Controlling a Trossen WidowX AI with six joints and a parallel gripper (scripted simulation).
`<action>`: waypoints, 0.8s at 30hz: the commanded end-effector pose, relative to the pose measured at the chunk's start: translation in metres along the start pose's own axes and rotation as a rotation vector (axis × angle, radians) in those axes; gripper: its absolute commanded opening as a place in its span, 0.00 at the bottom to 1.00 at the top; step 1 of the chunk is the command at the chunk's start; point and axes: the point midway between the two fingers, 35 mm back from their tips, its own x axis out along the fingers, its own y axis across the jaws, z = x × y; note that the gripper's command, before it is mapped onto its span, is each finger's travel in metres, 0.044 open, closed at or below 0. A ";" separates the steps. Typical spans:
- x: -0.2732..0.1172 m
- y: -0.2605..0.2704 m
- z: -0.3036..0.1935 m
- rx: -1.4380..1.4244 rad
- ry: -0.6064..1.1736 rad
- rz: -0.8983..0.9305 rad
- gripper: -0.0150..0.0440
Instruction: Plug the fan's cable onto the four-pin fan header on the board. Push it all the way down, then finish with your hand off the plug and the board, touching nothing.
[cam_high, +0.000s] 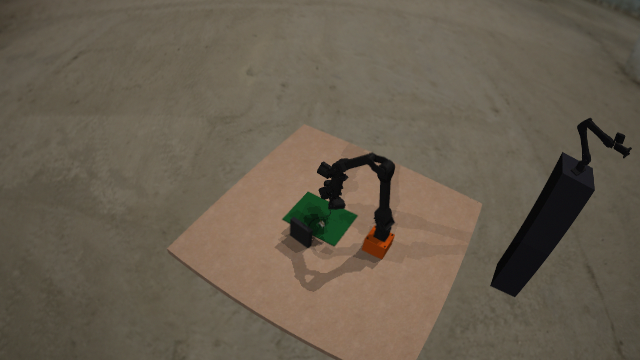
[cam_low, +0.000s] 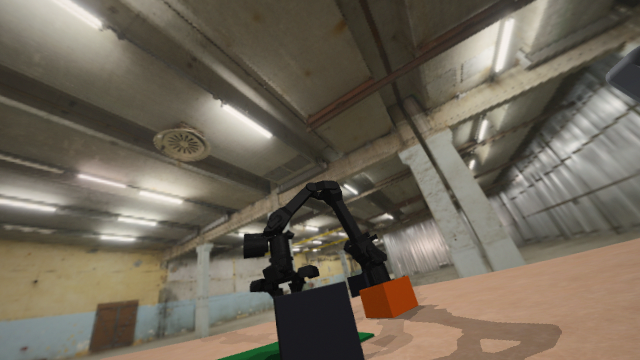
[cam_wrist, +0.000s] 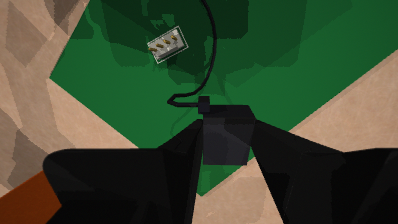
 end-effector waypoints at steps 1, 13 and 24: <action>0.006 0.001 0.000 -0.003 -0.042 0.030 0.25; 0.022 0.002 0.000 0.001 -0.181 0.100 0.25; 0.033 0.001 0.000 0.002 -0.317 0.147 0.25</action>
